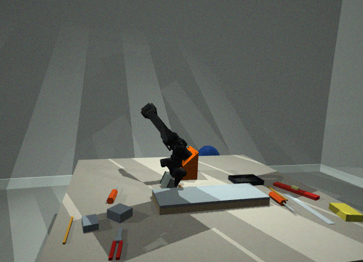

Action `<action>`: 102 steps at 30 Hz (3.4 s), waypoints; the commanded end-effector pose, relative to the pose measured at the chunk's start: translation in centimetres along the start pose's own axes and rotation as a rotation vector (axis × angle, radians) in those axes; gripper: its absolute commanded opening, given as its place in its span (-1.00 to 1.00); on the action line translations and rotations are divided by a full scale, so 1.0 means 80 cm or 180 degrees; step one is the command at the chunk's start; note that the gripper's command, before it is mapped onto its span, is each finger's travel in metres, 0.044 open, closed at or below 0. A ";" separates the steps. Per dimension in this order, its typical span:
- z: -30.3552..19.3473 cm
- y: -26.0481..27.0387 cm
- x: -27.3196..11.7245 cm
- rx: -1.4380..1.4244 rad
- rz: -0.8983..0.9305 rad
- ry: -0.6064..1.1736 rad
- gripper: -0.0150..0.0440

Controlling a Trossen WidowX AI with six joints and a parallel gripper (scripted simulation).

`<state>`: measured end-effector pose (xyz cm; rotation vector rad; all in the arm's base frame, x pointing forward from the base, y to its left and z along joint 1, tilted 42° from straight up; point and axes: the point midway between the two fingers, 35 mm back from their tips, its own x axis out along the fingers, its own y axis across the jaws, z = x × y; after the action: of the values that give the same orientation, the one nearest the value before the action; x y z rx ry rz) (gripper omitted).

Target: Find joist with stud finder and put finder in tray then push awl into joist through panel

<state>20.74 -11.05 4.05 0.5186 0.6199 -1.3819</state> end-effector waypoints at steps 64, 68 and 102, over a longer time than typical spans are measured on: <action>0.011 0.000 -0.062 -0.0005 -0.0009 0.0474 -0.49; 0.012 0.000 -0.061 -0.0008 -0.0017 0.0536 -0.49; 0.018 -0.001 -0.058 -0.0028 -0.0032 0.1186 -0.49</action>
<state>20.25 -8.60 8.03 0.7570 0.9117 -1.3150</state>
